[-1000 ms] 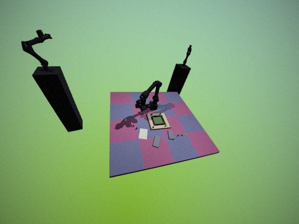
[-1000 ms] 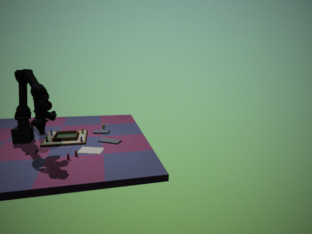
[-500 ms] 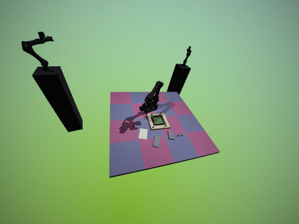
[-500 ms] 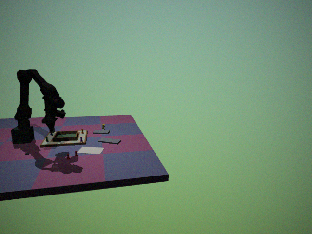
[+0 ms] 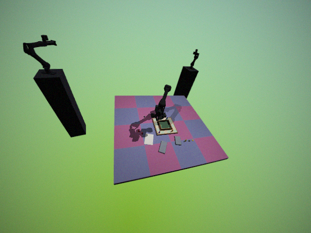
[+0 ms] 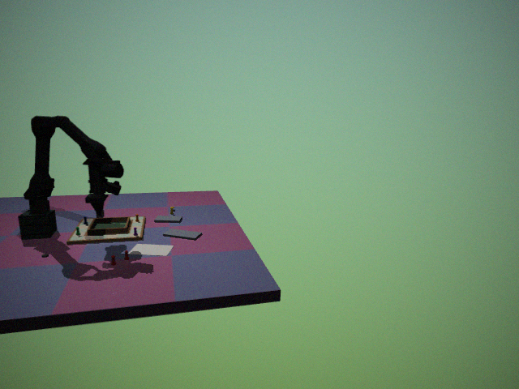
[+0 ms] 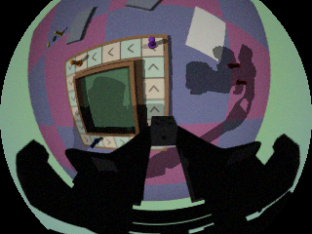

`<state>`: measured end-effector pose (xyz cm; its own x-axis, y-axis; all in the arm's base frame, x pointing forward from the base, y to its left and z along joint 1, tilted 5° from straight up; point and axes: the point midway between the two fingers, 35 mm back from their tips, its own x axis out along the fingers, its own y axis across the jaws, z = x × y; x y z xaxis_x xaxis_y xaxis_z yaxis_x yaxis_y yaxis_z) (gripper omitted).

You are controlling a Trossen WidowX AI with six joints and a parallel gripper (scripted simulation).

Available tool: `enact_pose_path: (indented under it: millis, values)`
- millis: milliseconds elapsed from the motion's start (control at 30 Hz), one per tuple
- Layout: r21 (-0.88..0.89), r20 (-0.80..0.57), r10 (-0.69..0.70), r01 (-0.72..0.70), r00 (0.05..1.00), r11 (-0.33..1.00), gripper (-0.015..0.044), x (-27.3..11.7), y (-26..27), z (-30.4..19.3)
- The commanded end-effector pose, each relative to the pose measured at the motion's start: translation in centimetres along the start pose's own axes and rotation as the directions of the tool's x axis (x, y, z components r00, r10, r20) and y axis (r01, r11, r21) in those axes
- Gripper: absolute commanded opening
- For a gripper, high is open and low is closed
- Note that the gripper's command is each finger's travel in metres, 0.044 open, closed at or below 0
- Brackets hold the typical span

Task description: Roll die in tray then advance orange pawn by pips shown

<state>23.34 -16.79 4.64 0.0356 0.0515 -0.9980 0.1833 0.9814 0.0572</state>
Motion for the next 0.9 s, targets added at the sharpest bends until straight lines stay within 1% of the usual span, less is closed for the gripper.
enact_pose_path:
  millis: [0, 667, 867]
  values:
    - [0.0, -0.003, 0.009, -0.009, 1.0, 1.0, 0.0, 0.6, 2.4, 0.5]
    - [-0.02, -0.003, 0.023, -0.023, 1.0, 1.0, 0.0, 1.9, 11.8, 1.4]
    - [-0.02, 0.002, 0.025, -0.025, 1.0, 0.999, 0.0, 2.1, 12.4, 1.3]
